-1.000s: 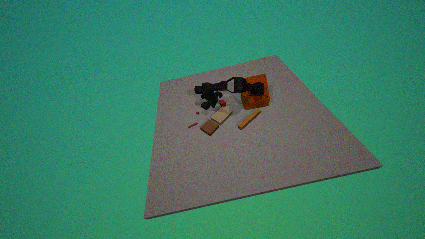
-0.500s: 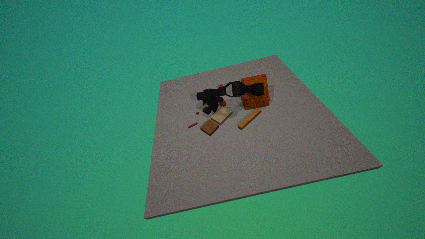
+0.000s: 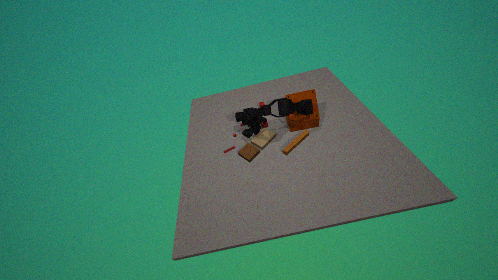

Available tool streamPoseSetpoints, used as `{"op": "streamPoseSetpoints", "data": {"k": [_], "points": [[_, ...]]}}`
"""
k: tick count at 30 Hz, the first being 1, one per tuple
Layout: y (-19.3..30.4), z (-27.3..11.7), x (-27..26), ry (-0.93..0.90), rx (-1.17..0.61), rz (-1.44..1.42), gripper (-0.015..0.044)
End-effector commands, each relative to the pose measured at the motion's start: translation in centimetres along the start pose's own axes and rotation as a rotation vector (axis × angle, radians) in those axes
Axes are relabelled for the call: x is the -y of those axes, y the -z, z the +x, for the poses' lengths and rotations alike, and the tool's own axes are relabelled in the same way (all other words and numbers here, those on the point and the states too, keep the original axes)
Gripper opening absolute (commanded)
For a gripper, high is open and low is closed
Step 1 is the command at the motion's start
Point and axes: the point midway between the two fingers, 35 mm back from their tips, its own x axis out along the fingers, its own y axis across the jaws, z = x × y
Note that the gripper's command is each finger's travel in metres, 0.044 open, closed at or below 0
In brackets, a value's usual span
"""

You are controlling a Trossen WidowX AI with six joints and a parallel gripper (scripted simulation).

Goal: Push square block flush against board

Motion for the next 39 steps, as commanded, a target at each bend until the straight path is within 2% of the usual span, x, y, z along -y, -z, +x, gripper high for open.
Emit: {"op": "streamPoseSetpoints", "data": {"k": [1, 29, 31, 34, 39], "points": [[-0.3, 0.1, -0.1, -0.003, -0.005, 0.003, 0.0000], [-4.7, 0.1, 0.0, -0.003, -0.004, 0.001, 0.0000], [-4.3, -1.1, 0.0, -0.001, -0.003, 0.003, 0.0000], [-4.3, -5.2, 0.0, -0.002, -0.002, 0.001, 0.0000], [-4.3, -5.5, 0.0, -0.002, -0.002, 0.001, 0.0000]]}}
